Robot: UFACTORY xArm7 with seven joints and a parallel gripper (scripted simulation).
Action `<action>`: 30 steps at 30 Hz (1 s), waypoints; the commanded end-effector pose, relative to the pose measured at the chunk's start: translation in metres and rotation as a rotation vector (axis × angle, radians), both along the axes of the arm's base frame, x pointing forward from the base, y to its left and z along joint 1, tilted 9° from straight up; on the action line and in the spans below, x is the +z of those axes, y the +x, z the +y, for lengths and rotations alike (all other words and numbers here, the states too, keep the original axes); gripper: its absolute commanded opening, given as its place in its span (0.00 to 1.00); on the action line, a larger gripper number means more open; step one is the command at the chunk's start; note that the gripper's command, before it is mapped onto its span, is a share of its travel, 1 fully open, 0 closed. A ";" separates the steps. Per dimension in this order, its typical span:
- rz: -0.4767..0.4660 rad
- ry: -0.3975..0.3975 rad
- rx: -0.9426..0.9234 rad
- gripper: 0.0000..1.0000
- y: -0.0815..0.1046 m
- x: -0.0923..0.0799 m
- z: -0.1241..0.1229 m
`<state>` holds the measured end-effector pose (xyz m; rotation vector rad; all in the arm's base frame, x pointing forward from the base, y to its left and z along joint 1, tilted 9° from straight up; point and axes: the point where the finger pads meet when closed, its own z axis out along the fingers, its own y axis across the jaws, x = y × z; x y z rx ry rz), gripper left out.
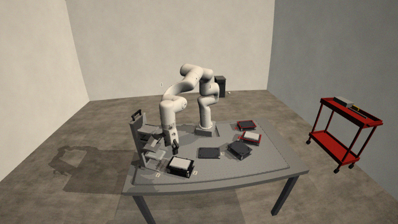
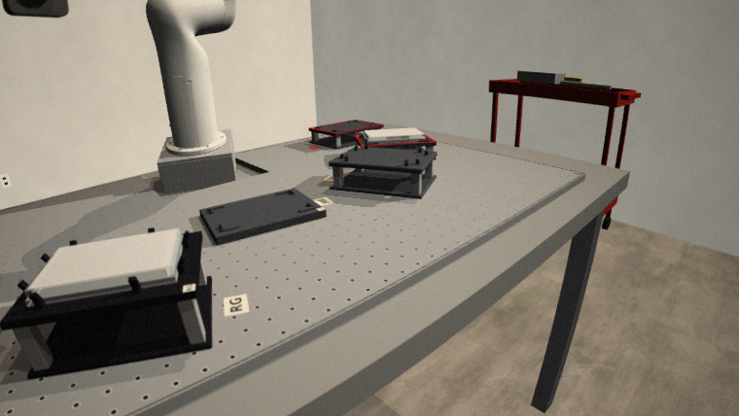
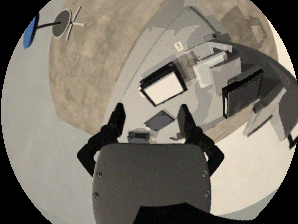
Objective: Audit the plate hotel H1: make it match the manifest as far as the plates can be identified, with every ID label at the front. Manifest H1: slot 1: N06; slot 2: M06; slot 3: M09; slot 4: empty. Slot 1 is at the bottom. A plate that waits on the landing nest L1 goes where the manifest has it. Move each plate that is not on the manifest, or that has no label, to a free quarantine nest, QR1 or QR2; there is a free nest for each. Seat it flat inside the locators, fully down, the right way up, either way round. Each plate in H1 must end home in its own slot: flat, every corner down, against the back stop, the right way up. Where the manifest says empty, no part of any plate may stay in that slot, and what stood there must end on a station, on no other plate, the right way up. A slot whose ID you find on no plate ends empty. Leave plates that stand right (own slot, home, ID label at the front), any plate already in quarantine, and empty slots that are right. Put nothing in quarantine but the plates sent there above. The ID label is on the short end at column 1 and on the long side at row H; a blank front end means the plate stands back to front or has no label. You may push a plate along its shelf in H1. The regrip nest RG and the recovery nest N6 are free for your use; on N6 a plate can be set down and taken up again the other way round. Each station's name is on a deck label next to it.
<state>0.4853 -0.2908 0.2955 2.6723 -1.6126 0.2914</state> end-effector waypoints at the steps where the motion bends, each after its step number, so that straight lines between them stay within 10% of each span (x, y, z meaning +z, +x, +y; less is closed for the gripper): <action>1: 0.026 0.004 0.161 1.00 0.001 0.003 -0.002; 17: 0.067 -0.067 0.620 1.00 0.001 0.003 -0.002; 30: 0.067 -0.067 0.624 1.00 0.002 -0.001 -0.002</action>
